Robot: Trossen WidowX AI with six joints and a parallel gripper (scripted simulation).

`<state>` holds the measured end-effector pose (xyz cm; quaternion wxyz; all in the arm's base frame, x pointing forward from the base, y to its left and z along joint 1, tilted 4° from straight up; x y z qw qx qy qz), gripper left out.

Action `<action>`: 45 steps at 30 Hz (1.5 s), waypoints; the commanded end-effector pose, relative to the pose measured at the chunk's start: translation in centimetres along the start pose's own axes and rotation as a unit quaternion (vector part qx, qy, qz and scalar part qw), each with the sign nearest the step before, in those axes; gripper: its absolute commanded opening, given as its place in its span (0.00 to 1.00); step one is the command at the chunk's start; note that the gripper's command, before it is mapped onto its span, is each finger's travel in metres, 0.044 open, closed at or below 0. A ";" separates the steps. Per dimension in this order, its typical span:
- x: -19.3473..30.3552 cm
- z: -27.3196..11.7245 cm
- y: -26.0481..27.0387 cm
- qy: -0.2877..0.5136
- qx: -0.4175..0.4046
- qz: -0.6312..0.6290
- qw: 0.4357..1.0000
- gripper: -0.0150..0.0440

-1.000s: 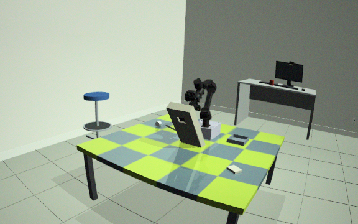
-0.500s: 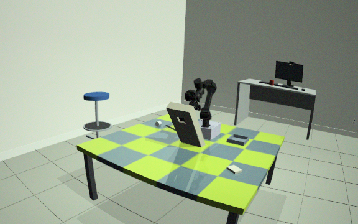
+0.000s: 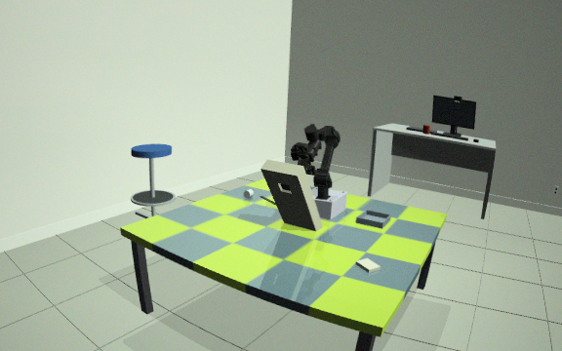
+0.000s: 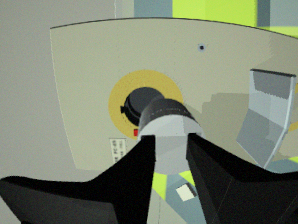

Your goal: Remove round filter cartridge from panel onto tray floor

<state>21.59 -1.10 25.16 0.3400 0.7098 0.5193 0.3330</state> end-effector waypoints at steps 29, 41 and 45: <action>-1.2 0.7 -5.6 0.000 -0.003 -0.001 1.000 0.44; 0.3 -0.3 1.6 0.000 -0.009 -0.001 1.000 0.44; 0.3 -0.4 1.8 0.000 -0.009 -0.001 1.000 0.48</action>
Point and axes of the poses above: the point midway between the two fingers, 35 mm back from their tips, its own z axis out along the fingers, its own y axis across the jaws, x = y × z, the point moved 5 cm from there along -z, back along the fingers, and after that the axes turned 12 degrees about z, right-handed, at the moved point
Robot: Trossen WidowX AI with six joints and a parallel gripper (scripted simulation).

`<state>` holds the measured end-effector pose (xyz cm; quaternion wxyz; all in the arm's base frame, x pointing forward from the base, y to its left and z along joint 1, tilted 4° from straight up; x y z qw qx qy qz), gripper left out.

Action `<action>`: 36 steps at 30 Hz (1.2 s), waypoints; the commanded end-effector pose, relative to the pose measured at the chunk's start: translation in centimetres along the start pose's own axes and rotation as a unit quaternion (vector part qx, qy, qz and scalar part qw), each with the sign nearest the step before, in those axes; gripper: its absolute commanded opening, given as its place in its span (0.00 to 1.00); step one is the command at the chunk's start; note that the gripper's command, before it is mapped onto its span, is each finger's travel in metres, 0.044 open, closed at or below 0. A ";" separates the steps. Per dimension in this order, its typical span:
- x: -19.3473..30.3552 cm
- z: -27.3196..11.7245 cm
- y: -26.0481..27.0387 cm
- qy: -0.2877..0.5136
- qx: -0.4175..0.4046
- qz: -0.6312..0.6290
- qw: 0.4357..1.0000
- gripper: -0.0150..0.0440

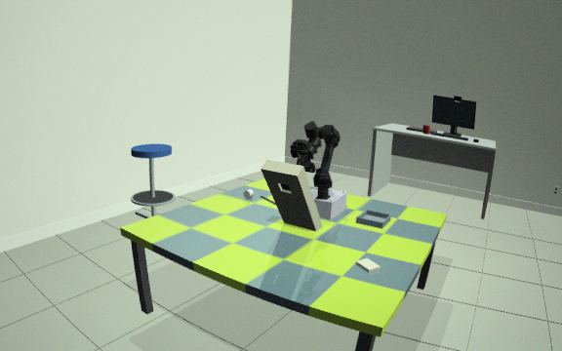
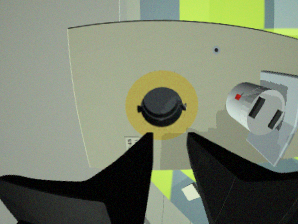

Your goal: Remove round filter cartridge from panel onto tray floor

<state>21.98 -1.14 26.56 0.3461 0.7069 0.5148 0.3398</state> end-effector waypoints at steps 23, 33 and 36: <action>-0.8 -0.8 -0.7 0.051 0.148 -0.534 0.831 0.77; -1.8 0.1 -3.7 0.117 0.184 -0.693 0.688 0.77; -1.8 0.1 -3.7 0.117 0.184 -0.693 0.688 0.77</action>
Point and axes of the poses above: the point midway between the two fingers, 35 mm back from their tips, its own z axis out along the fingers, its own y axis across the jaws, x = y × z, the point moved 5 cm from there along -z, back along the fingers, and after that the axes turned 12 degrees about z, right-handed, at the moved point
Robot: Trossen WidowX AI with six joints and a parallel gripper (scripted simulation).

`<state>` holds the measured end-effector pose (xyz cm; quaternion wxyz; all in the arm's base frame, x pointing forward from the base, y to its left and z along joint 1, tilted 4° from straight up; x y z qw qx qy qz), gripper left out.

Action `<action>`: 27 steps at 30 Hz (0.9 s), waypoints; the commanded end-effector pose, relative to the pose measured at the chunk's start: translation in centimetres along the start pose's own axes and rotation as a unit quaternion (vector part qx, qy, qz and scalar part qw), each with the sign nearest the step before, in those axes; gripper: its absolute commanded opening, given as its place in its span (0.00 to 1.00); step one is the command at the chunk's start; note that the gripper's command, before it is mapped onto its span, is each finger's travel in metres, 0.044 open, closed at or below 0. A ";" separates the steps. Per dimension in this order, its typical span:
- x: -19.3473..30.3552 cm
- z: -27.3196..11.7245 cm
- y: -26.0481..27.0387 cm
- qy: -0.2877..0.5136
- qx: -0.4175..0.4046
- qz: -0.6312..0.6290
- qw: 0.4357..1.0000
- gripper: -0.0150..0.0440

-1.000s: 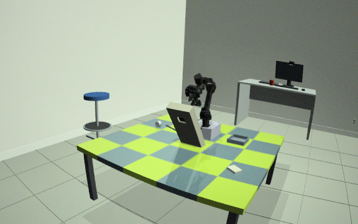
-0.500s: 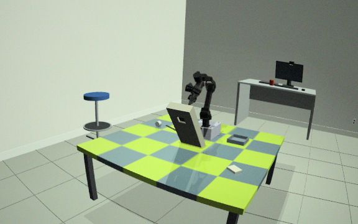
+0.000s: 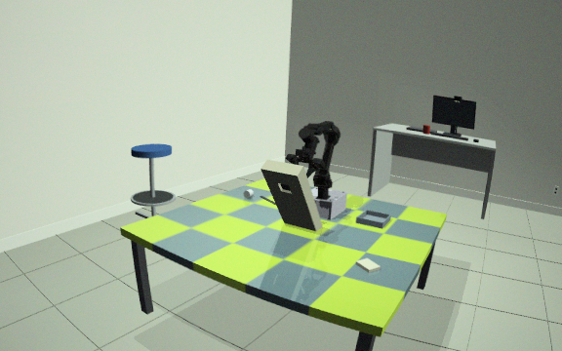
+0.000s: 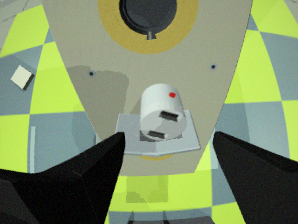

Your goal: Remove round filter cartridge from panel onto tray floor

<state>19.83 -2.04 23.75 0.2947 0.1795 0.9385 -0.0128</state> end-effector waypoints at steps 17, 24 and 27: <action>0.2 3.1 0.0 0.012 -0.001 -0.028 1.000 0.77; 0.3 4.2 0.0 0.011 -0.001 -0.028 1.000 0.77; 0.3 4.7 0.0 0.011 -0.001 -0.028 1.000 0.77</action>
Point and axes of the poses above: the point midway between the two fingers, 35 mm back from their tips, its own z axis out along the fingers, its own y axis across the jaws, x = y × z, the point moved 5 cm from there along -z, back along the fingers, and after that the axes turned 12 degrees about z, right-handed, at the moved point
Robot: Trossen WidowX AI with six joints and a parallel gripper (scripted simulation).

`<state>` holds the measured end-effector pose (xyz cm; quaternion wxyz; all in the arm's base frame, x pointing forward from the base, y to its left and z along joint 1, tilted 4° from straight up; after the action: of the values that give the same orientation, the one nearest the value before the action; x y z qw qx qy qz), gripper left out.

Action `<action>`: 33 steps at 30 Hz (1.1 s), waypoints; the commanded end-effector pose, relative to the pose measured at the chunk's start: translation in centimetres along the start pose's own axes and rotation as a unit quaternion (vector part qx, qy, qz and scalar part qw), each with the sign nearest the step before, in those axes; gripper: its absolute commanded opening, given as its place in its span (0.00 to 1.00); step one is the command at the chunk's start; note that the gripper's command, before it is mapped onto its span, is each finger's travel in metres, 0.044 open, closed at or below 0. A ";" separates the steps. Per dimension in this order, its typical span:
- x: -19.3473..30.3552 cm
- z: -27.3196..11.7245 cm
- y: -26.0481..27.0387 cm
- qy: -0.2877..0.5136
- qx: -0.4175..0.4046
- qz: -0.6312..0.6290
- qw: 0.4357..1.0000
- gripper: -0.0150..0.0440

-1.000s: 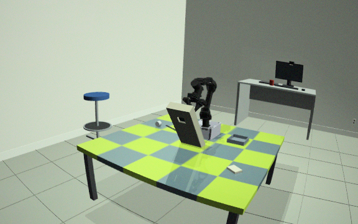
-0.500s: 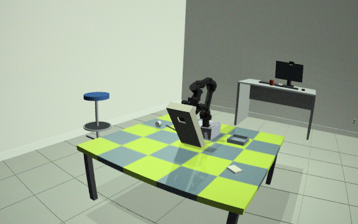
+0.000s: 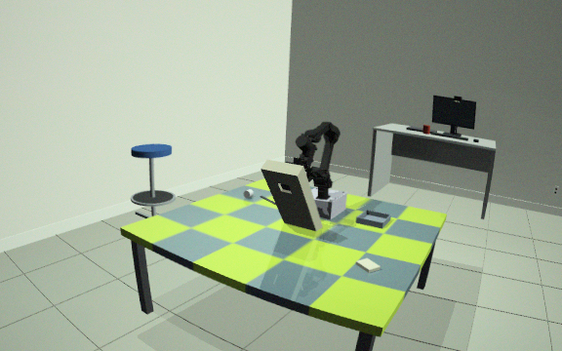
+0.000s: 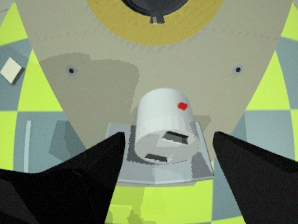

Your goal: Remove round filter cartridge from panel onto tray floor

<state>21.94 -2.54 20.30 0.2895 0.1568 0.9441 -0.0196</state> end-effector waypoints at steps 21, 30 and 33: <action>0.1 1.0 0.0 0.002 0.000 0.000 1.000 0.59; -1.0 0.5 0.2 0.002 0.000 0.000 1.000 0.25; -1.9 0.1 0.4 0.002 -0.001 0.000 1.000 0.25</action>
<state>22.96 -2.64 20.24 0.2817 0.1555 0.9466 -0.0187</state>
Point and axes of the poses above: the point midway between the two fingers, 35 mm back from their tips, its own z axis out along the fingers, its own y axis across the jaws, x = y × z, the point moved 5 cm from there along -z, back along the fingers, and after that the axes turned 12 degrees about z, right-handed, at the moved point
